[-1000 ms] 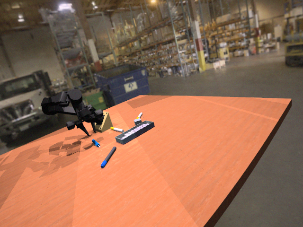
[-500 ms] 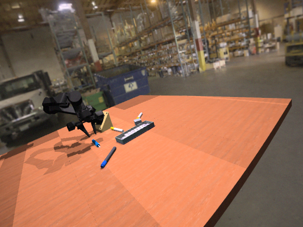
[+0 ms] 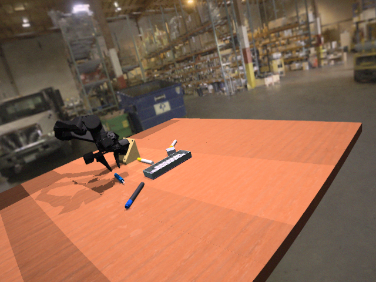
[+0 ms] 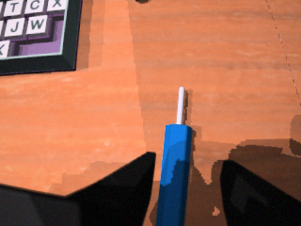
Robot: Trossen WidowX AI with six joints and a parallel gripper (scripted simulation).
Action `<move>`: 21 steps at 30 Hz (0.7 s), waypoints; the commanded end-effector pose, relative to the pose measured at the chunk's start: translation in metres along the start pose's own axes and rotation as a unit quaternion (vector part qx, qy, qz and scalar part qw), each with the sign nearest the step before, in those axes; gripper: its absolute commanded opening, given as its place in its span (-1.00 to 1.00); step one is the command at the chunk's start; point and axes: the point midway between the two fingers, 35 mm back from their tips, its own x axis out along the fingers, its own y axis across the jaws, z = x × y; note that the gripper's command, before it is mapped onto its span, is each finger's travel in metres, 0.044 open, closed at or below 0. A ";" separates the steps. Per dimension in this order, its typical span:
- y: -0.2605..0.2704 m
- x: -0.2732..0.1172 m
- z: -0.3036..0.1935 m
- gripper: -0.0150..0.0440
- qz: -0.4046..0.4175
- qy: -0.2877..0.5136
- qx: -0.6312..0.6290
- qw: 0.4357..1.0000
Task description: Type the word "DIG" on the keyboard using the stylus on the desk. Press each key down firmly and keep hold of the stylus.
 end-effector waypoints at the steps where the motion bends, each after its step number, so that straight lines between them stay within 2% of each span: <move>1: 0.002 0.003 -0.004 0.02 0.002 0.002 -0.006 1.000; 21: 0.003 0.009 -0.007 0.02 0.002 0.002 -0.005 1.000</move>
